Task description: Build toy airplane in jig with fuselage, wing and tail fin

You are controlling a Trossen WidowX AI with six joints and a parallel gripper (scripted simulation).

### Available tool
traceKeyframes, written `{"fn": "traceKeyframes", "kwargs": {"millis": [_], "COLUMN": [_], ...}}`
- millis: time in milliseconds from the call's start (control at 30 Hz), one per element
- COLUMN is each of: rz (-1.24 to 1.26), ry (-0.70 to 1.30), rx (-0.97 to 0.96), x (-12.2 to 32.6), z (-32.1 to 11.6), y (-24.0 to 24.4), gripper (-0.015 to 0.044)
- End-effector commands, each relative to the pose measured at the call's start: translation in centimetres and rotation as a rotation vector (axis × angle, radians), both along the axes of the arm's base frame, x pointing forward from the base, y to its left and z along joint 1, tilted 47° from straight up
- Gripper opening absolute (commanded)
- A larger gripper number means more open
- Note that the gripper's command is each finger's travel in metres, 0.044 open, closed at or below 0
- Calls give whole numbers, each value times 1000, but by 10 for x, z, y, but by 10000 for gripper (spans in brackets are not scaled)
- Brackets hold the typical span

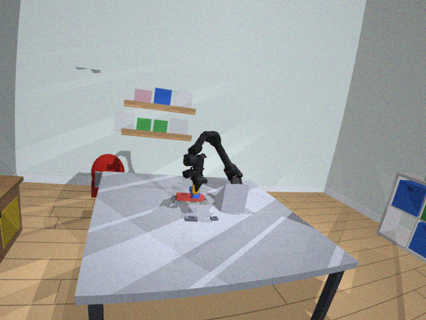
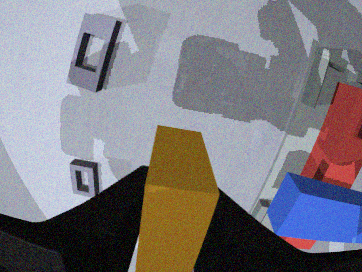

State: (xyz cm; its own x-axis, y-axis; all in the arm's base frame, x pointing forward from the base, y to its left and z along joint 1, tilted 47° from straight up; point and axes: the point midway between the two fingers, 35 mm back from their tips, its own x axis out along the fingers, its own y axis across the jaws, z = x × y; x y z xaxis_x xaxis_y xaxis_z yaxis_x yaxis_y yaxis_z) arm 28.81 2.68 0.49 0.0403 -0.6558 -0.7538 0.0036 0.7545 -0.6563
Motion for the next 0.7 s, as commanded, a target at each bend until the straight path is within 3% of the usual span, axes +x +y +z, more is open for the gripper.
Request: {"fn": "traceKeyframes", "kwargs": {"millis": [0,667], "rz": [4,-12], "ry": [-19,-44], "rx": [2,-23], "x": [8,27], "z": [9,40], "y": [-5,-51], "gripper": [0,0]}}
